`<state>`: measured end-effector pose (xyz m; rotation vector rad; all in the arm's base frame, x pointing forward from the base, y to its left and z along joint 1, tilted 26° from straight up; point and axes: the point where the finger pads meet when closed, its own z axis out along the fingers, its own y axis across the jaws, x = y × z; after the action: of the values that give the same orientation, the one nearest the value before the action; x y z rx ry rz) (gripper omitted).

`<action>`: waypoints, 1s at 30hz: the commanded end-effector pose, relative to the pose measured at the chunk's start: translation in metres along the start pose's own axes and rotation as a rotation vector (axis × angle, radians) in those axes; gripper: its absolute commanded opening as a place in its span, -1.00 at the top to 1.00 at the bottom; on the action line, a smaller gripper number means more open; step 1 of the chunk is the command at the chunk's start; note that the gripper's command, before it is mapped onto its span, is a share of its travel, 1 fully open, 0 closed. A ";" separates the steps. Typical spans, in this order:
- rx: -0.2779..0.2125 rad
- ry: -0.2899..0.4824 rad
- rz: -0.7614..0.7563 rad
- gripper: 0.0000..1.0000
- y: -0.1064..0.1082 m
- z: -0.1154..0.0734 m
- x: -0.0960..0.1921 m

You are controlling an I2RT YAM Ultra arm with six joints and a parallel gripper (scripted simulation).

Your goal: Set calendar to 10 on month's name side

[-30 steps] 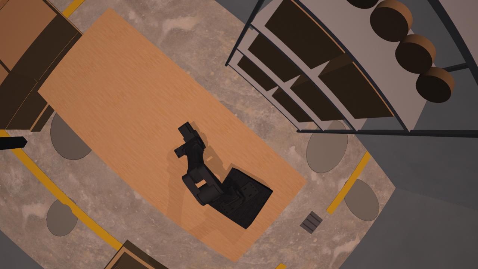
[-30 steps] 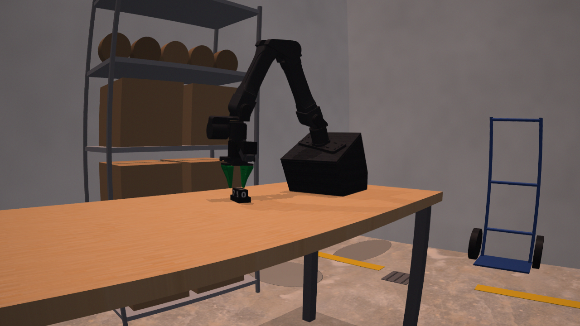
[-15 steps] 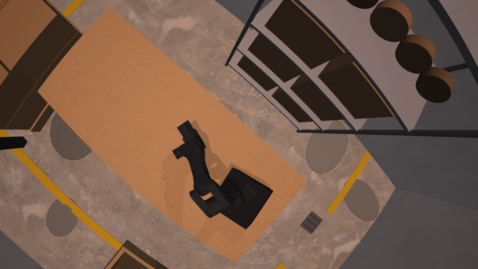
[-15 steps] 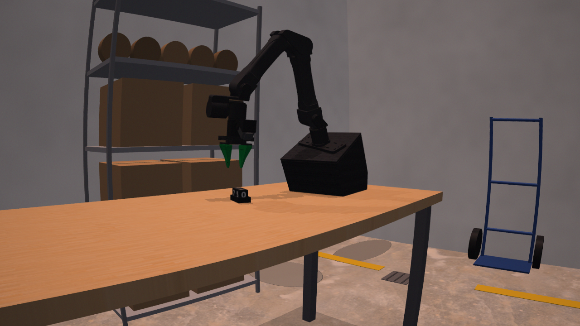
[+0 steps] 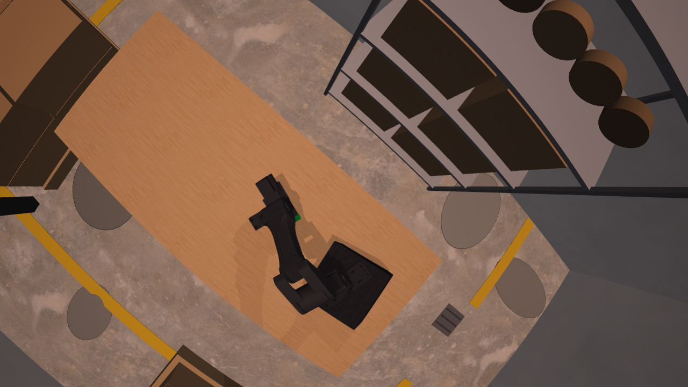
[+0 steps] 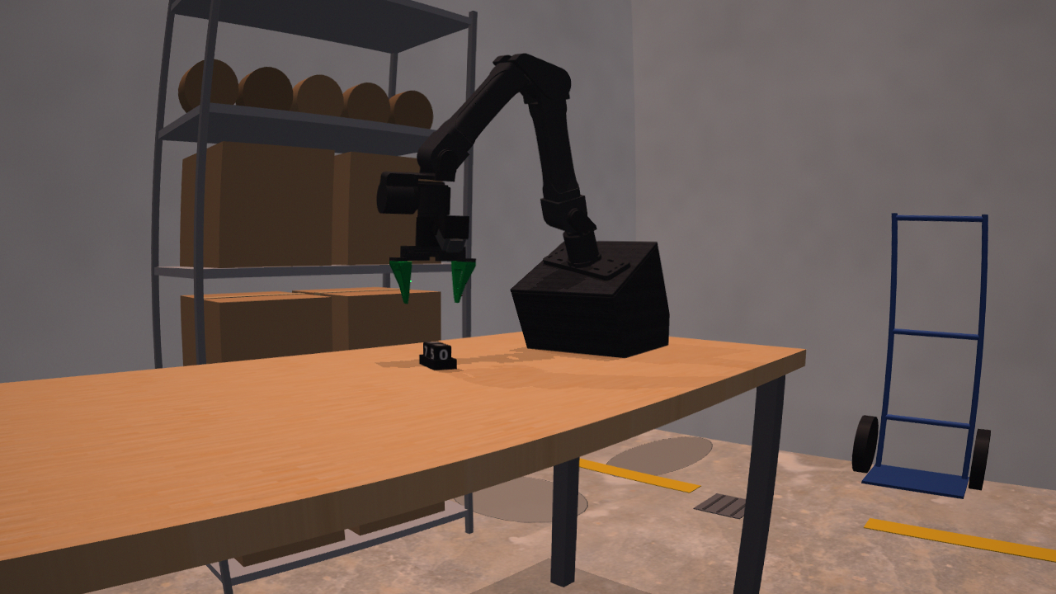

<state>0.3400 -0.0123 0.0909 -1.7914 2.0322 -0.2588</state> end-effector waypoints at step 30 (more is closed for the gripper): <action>0.000 -0.012 0.001 -1.00 0.000 -0.063 -0.002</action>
<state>0.3272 -0.0225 0.1394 -1.7737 2.0184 -0.2953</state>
